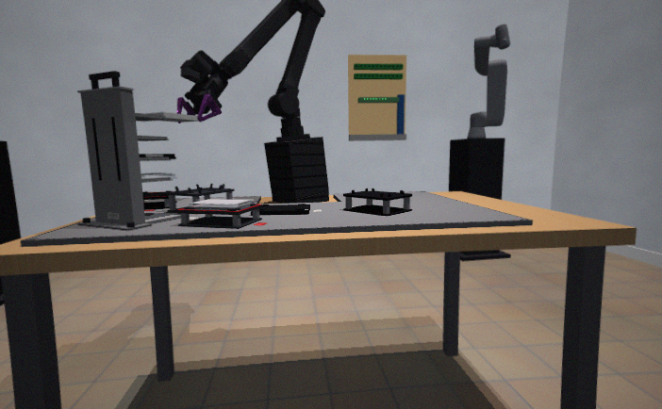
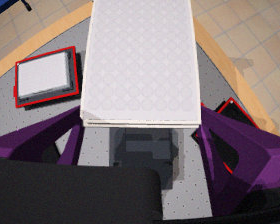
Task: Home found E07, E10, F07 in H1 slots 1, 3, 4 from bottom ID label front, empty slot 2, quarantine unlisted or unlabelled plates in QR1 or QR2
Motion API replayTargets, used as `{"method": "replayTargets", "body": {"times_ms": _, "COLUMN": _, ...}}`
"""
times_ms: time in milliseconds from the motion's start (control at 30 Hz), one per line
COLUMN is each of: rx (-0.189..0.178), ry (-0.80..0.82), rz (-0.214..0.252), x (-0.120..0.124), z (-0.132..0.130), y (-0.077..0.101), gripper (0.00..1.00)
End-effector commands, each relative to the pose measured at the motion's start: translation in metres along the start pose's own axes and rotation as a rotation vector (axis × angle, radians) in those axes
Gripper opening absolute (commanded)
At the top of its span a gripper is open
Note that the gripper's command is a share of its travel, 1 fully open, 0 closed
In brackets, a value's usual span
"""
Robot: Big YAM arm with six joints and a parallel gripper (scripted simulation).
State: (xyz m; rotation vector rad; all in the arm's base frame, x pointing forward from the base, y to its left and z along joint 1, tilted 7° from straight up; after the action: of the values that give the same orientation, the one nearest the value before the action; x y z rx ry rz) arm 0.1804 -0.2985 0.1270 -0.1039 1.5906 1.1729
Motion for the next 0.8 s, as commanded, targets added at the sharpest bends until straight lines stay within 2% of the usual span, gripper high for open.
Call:
{"method": "replayTargets", "body": {"times_ms": 0, "rx": 0.007, "ry": 0.016, "rz": -0.015, "x": -0.004, "z": -0.003, "y": 0.007, "gripper": 0.86}}
{"method": "replayTargets", "body": {"times_ms": 133, "rx": 0.001, "ry": 0.021, "rz": -0.015, "x": -0.006, "z": -0.002, "y": 0.005, "gripper": 0.86}}
{"method": "replayTargets", "body": {"times_ms": 767, "rx": 0.007, "ry": 0.016, "rz": -0.014, "x": 0.015, "z": -0.006, "y": 0.024, "gripper": 0.86}}
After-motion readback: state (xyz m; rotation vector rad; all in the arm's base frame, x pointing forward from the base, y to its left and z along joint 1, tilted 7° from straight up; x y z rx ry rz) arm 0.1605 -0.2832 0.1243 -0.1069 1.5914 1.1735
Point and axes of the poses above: the point where the finger pads meet when closed, its own y axis back along the fingers, its own z axis across the jaws, x = y × z, the point moved 4 cm from there along y, back along the fingers, and after that the axes turned 10 degrees about -y, right-handed, at the moved point
